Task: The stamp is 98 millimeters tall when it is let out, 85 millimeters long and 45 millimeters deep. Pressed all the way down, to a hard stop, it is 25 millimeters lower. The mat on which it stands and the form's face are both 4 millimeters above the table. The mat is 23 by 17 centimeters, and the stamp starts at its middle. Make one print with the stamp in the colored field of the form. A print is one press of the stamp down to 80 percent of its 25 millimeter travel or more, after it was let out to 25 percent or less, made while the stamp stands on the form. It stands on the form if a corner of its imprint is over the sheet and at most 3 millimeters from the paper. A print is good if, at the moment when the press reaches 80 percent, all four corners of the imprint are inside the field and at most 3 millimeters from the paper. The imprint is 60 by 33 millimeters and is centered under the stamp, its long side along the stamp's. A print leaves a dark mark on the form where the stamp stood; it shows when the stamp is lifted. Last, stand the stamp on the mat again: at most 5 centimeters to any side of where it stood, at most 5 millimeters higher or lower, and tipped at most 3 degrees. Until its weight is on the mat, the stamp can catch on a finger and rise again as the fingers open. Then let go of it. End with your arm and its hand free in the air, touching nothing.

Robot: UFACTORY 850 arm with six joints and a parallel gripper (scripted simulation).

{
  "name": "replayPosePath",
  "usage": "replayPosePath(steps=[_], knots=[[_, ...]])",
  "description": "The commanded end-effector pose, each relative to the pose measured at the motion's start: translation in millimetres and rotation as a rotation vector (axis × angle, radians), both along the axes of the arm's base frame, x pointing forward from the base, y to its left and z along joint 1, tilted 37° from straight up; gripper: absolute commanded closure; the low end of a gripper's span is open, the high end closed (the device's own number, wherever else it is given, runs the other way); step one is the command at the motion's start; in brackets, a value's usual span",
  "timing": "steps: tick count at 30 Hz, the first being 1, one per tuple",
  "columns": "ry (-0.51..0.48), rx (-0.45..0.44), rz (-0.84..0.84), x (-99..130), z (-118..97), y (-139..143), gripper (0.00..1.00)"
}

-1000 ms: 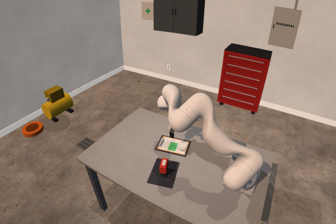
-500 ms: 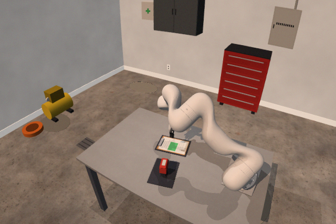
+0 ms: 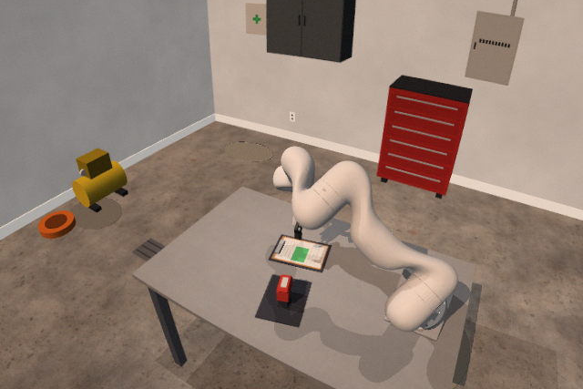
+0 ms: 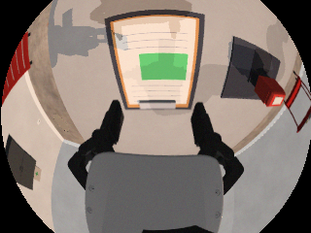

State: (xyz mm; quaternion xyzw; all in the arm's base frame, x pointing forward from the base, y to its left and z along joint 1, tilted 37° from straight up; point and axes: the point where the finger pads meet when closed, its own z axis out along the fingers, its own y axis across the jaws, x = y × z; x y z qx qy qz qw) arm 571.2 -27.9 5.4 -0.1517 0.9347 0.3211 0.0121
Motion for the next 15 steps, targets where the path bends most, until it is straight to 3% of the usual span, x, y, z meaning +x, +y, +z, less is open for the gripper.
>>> replayPosePath(steps=[1,9,15], knots=[[-0.002,-0.001,-0.001,1,1,-1,0.00],[0.036,-0.005,-0.051,1,4,-3,0.00],[0.215,-0.025,-0.287,4,18,-13,0.00]])
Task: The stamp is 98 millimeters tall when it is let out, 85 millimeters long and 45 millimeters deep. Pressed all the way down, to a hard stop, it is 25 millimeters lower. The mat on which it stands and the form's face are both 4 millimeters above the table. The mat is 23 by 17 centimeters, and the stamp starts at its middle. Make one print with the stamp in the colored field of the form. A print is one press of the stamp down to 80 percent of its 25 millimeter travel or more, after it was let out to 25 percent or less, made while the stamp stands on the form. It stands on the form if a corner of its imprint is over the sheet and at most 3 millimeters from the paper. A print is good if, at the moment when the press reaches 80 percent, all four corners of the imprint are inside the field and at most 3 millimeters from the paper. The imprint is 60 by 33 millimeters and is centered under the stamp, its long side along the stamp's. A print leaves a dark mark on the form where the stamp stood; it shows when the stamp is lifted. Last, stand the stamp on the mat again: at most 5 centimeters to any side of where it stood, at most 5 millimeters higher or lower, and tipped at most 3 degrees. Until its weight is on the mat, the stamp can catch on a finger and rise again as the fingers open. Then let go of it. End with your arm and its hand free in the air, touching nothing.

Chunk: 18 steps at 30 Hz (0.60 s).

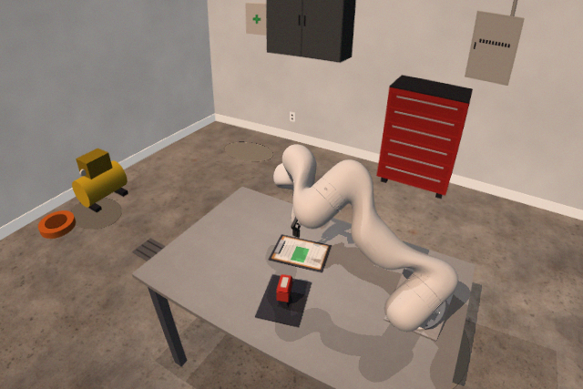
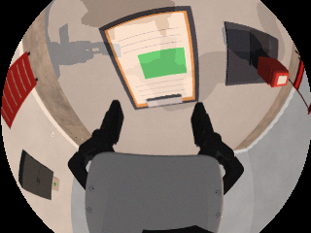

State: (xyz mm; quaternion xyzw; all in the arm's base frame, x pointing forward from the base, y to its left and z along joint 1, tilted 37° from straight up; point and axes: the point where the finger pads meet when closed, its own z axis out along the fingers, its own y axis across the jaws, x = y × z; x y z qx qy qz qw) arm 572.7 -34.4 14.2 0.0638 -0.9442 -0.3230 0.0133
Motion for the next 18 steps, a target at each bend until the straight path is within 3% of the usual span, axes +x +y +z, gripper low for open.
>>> replayPosePath(steps=[1,6,8,9,18], knots=[[0.153,-0.020,-0.191,3,12,-9,0.00],[0.327,-0.036,-0.430,4,30,-23,0.00],[0.327,-0.036,-0.430,4,30,-23,0.00],[0.430,-0.050,-0.554,5,34,-26,0.00],[0.713,-0.085,-0.925,5,56,-43,0.00]])
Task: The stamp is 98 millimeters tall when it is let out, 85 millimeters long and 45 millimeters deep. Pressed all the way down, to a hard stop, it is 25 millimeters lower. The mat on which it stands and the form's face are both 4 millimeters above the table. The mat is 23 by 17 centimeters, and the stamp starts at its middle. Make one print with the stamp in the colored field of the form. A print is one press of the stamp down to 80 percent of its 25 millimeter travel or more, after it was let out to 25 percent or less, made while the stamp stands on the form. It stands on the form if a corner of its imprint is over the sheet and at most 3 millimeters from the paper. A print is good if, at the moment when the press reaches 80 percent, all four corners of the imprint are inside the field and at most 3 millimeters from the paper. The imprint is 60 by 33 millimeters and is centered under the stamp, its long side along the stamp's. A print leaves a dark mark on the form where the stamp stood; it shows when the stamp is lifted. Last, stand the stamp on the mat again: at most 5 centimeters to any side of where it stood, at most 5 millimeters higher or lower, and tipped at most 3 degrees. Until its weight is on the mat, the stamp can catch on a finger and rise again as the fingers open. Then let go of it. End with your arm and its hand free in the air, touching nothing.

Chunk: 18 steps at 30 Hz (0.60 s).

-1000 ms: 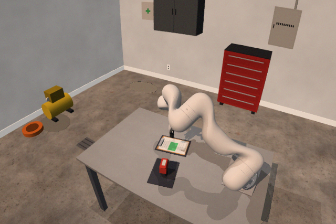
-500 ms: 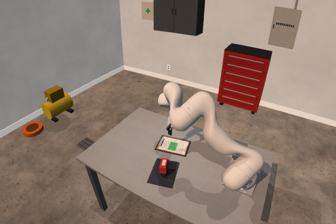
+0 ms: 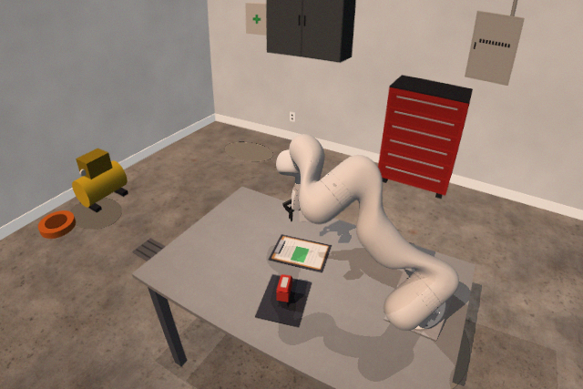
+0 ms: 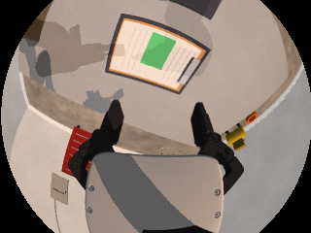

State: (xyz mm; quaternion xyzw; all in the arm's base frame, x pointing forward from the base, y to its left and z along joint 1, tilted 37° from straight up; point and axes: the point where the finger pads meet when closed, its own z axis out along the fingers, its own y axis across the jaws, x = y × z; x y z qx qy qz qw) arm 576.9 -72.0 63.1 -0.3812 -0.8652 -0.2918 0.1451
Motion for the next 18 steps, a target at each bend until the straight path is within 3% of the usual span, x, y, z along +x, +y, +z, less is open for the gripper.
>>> replayPosePath(steps=[1,10,11,18], knots=[[0.186,-0.026,-0.169,1,8,-6,0.00],[0.198,-0.027,-0.185,1,9,-7,0.00],[0.198,-0.027,-0.185,1,9,-7,0.12],[0.199,-0.027,-0.185,-6,17,9,0.12]])
